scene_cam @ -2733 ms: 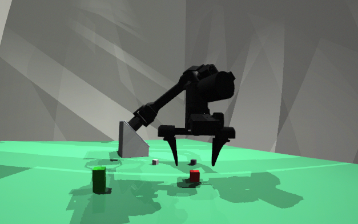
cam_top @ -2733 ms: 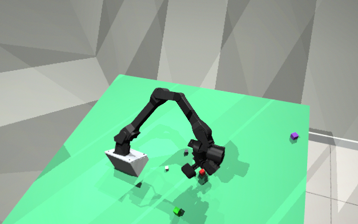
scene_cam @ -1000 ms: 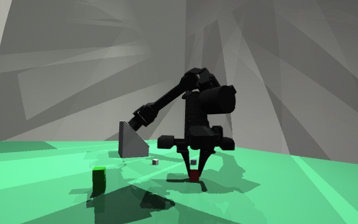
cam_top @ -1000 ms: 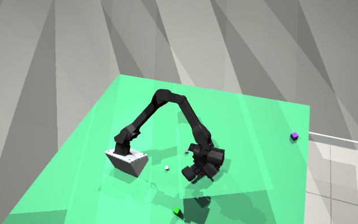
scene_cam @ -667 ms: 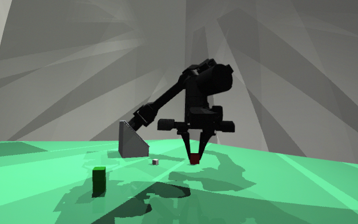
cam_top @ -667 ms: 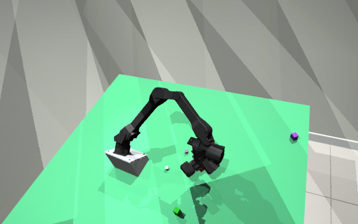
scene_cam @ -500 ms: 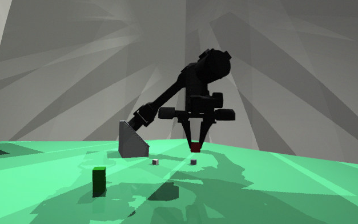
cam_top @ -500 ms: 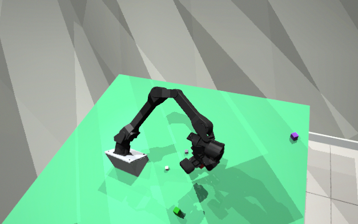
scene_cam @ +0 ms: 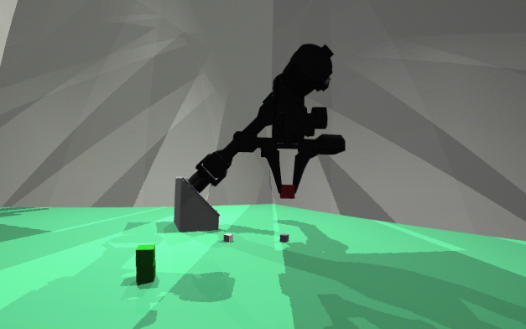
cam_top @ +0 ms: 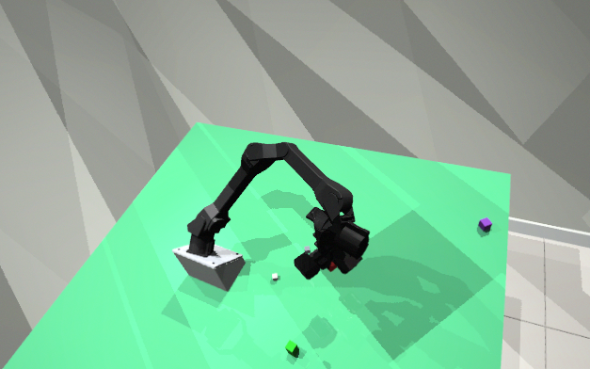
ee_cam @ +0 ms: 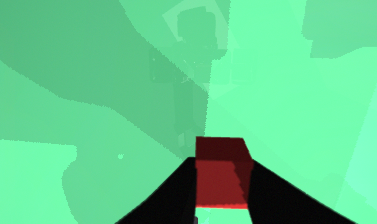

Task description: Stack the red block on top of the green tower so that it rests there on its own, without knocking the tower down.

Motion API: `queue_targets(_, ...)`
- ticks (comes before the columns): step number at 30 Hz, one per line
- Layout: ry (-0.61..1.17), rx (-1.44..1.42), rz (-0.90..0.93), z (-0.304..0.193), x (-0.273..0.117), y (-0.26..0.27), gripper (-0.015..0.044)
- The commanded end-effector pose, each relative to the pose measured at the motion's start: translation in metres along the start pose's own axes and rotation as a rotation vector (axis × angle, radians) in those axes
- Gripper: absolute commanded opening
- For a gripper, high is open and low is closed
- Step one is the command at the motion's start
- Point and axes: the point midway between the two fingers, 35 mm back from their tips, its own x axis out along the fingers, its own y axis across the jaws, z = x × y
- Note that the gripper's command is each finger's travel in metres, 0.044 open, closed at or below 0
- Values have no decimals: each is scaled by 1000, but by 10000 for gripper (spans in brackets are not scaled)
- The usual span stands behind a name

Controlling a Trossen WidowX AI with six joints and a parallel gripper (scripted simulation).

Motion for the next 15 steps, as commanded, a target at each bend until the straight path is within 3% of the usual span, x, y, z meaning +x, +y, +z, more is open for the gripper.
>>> queue_targets(1, -8, 0, -7, 12, -3, -17, 0)
queue_targets(15, -24, -20, -35, 60, -6, -121, 0)
